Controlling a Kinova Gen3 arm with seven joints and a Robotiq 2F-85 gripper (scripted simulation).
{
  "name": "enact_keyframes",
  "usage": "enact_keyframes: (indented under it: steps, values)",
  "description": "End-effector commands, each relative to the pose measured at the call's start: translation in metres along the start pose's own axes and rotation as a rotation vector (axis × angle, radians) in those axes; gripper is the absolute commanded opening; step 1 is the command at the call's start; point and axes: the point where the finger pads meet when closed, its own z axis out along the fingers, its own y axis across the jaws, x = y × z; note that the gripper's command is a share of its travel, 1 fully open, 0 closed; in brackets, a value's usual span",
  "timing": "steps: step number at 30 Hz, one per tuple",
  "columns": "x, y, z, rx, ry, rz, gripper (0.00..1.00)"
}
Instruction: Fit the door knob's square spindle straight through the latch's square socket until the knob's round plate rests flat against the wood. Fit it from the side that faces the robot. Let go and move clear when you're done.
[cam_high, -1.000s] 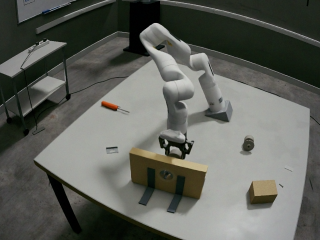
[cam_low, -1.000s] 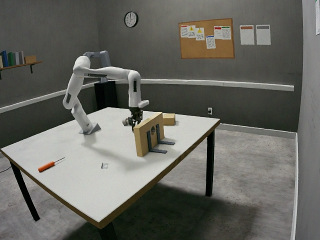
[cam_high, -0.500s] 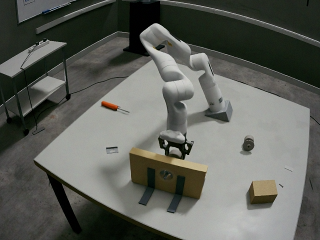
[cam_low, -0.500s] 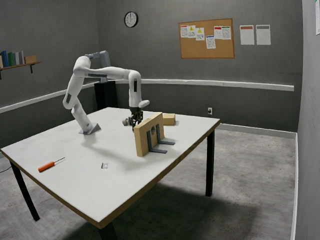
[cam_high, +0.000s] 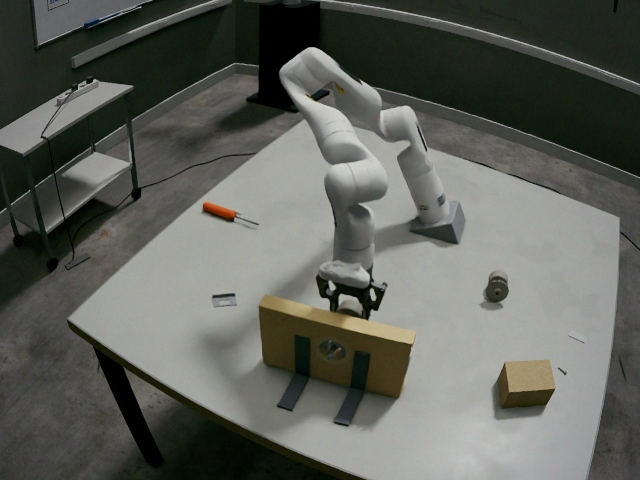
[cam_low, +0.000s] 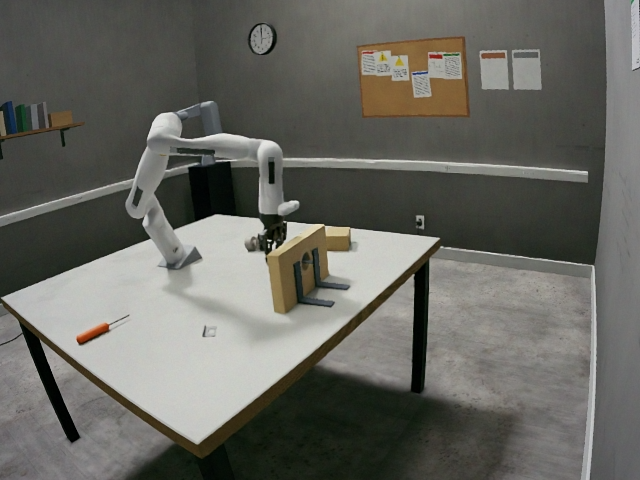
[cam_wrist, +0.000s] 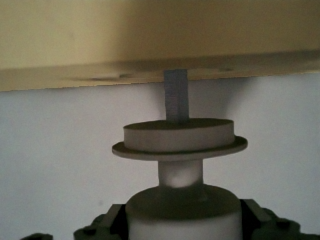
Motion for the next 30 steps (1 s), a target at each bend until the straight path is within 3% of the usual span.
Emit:
enact_keyframes:
  steps: [1, 30]
  values:
    - [0.0005, -0.0002, -0.0012, 0.000, 0.002, 0.000, 0.63]
    - [0.0060, -0.0002, -0.0017, 0.000, 0.002, 0.000, 0.63]
